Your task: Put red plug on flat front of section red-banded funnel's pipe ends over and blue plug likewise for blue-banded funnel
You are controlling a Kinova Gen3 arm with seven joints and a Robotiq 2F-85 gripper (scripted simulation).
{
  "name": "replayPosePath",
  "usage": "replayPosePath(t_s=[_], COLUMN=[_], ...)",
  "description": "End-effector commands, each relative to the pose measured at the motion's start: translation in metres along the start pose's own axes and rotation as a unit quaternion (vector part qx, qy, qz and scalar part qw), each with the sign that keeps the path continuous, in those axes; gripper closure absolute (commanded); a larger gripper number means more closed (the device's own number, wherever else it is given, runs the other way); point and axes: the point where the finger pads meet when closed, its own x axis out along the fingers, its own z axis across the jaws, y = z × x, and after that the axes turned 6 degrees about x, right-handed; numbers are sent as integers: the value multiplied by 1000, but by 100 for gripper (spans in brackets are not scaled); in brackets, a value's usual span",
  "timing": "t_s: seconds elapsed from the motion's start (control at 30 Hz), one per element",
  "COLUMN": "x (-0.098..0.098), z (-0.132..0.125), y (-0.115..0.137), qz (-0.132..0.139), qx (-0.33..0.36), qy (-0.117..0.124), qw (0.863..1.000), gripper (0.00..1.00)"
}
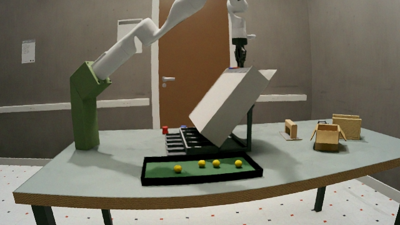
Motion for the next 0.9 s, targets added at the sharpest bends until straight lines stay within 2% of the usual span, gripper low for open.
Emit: replayPosePath(t_s=[0.0,0.03,0.07,0.87], x=[0,0,0,0], z=[0,0,0,0], y=[0,0,0,0], qz=[0,0,0,0], qx=[0,0,0,0], qy=[0,0,0,0], qw=[1000,1000,1000,1000], gripper=[100,100,0,0])
